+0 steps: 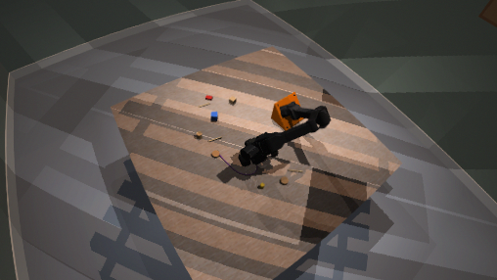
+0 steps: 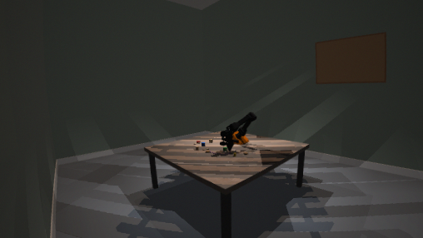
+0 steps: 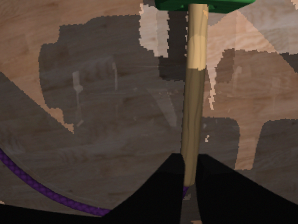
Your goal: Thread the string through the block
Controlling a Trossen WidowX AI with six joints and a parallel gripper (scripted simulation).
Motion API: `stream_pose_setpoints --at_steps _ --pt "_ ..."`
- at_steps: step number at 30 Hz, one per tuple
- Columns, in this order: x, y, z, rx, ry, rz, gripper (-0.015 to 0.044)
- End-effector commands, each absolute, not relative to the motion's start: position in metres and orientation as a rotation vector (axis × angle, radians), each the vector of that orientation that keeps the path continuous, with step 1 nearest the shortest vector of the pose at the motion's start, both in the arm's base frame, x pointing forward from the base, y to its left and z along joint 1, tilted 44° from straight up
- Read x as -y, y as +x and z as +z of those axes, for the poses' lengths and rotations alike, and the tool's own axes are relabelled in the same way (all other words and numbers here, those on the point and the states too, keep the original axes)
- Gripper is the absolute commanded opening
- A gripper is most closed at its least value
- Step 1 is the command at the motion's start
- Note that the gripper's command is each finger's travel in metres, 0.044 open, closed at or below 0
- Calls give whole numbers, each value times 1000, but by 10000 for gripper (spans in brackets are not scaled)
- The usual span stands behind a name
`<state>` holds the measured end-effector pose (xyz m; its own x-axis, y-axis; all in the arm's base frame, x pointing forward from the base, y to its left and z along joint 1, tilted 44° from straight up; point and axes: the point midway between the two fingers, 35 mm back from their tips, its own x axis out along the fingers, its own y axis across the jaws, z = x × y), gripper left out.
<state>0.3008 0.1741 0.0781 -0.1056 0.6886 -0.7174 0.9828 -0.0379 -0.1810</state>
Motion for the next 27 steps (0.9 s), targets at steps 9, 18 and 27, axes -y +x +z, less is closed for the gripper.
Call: stream_pose_setpoints --at_steps 9,18,27 --pt "-162 296 65 -1836 1756 -957 0" --pt "-153 294 57 -1836 1757 -957 0" --pt "-145 292 49 -1836 1756 -958 0"
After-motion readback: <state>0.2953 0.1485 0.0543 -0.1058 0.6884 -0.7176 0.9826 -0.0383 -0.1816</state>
